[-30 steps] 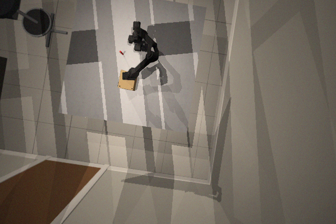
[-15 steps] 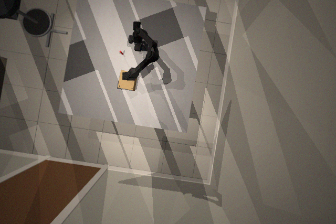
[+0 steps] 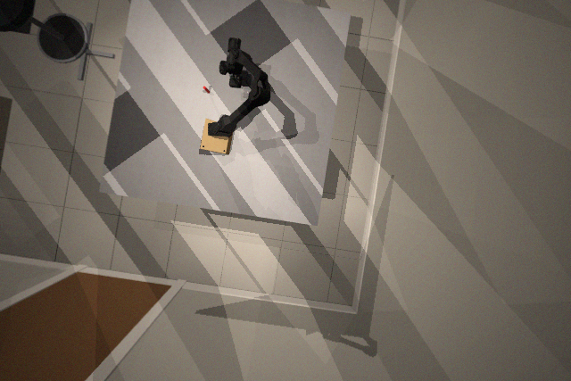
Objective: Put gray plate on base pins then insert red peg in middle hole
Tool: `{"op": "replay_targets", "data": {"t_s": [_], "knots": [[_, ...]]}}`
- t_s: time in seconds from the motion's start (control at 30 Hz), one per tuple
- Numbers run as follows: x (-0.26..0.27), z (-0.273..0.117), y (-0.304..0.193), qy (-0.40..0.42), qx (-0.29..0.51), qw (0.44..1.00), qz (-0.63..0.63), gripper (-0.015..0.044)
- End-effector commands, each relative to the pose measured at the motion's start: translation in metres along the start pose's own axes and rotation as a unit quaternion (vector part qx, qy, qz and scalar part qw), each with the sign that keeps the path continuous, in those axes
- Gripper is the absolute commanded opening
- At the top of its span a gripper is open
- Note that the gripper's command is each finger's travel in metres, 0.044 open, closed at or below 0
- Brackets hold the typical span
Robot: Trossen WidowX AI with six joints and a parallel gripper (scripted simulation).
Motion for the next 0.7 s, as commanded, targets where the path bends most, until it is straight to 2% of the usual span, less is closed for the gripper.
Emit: {"op": "replay_targets", "data": {"t_s": [0.0, 0.5, 0.67], "knots": [[0.001, 0.004, 0.001, 0.0, 0.002, 1.0, -0.004, 0.0], [0.001, 0.026, 0.001, 0.0, 0.002, 1.0, -0.005, 0.0], [0.0, 0.023, 0.0, -0.001, 0.001, 1.0, 0.0, 0.0]]}}
Point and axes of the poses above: the point midway between the two fingers, 35 mm back from their tips, its own z axis out along the fingers, its own x axis across the jaws, y = z × x, the point moved 8 cm from there along -z, back along the fingers, and after that the axes turned 8 degrees about -z, right-handed, at the moved point
